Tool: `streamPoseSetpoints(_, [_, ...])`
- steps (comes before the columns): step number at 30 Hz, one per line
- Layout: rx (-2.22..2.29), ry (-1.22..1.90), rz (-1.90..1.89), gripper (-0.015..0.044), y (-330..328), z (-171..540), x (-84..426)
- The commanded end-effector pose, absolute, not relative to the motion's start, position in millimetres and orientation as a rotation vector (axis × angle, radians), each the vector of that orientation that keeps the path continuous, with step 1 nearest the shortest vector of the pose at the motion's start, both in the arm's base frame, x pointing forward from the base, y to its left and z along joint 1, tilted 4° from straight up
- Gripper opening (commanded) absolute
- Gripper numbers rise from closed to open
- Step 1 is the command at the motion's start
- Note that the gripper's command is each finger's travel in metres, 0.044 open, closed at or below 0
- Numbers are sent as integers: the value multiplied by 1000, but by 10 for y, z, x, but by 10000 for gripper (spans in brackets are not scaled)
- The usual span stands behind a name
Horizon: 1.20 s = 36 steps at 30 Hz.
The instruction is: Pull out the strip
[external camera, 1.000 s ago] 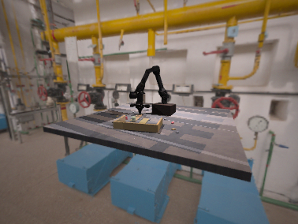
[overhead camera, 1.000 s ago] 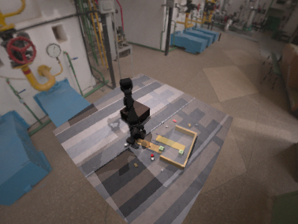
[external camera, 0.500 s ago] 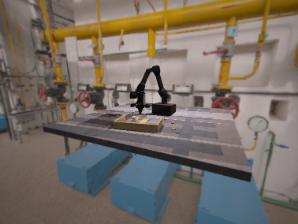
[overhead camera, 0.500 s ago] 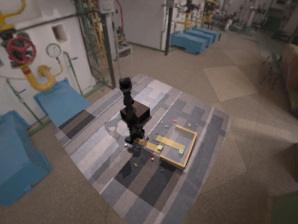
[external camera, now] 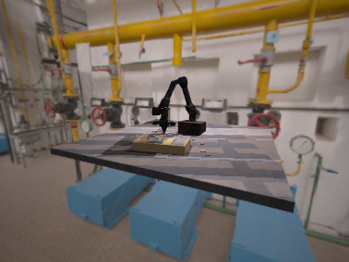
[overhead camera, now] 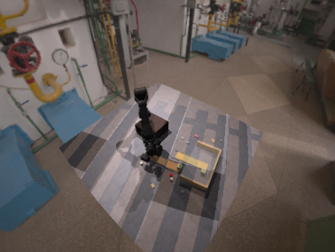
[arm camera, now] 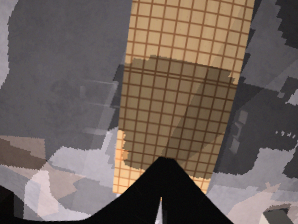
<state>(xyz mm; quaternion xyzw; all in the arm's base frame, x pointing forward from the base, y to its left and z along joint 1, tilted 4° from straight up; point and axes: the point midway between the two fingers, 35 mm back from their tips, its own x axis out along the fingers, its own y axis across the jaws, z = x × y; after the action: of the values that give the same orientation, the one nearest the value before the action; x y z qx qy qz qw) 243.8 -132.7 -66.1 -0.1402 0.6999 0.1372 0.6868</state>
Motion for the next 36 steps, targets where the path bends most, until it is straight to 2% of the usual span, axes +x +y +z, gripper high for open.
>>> streamPoseSetpoints(1, [-311, 1597, 317, 0, -1314, -706, 2345])
streamPoseSetpoints(9, [-311, 1597, 317, 0, -1314, -706, 2345])
streamPoseSetpoints(14, [-312, 1594, 316, 0, -1327, -259, 2472])
streamPoseSetpoints(19, [-312, 1596, 317, 0, -1326, -235, 2472])
streamPoseSetpoints(36, [-357, 1583, 366, 440, -1085, -185, 3110])
